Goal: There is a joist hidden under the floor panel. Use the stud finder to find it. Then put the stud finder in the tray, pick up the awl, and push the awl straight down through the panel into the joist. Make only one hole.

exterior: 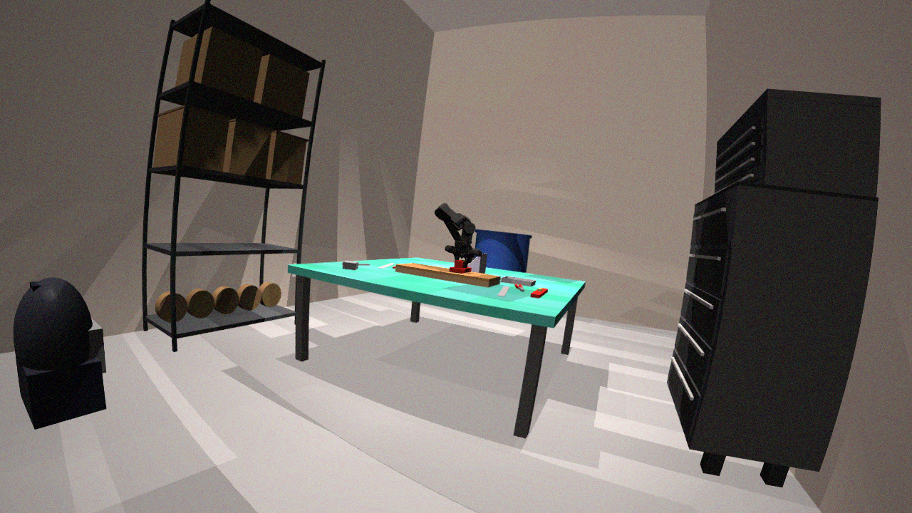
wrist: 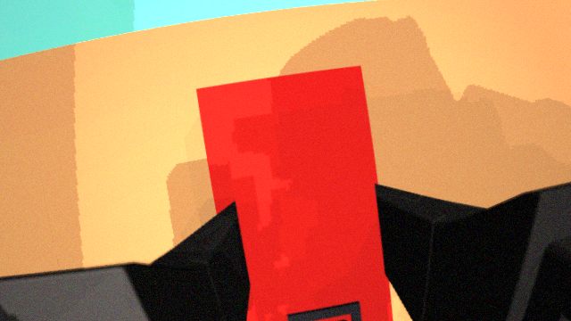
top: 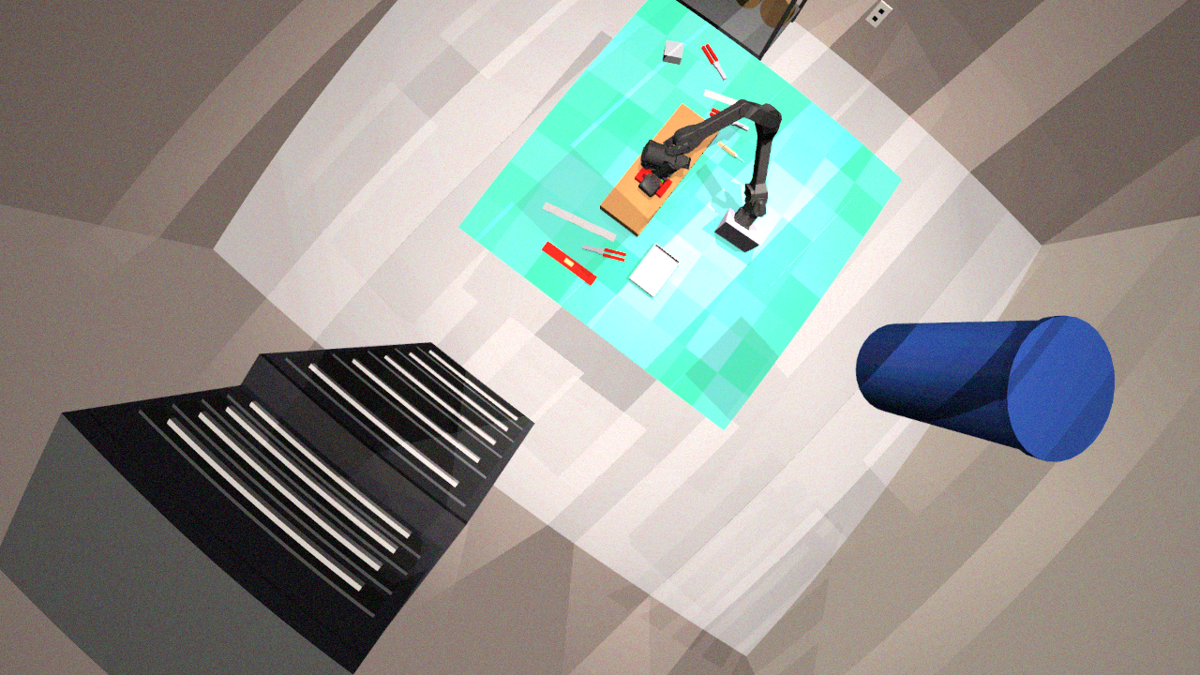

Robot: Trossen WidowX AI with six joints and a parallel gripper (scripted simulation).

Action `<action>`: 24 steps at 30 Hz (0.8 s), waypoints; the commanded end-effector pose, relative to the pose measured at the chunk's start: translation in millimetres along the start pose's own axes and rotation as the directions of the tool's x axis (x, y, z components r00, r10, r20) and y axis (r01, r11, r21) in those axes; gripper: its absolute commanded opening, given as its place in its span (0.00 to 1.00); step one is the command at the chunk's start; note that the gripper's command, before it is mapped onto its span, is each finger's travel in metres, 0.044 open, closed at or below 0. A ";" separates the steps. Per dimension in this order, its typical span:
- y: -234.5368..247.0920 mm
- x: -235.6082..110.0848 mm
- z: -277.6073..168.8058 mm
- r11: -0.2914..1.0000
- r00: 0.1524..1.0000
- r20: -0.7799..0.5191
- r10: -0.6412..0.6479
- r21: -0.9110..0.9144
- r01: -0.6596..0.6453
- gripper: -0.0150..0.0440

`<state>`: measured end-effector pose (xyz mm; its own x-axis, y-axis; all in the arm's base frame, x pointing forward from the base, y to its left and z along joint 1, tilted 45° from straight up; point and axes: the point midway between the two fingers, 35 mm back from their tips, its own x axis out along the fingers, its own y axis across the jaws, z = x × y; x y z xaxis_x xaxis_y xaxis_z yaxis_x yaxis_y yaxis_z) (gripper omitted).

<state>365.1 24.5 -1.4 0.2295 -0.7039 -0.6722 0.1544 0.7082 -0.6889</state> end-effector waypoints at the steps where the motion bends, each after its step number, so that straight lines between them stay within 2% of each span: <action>1: -13.3 0.8 0.6 1.000 1.000 0.001 -0.006 0.006 0.006 0.25; 24: -76.3 0.7 0.3 1.000 1.000 0.000 -0.010 0.004 0.010 0.25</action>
<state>355.2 -22.2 43.9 0.2284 -0.7059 -0.6705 0.1526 0.7061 -0.6915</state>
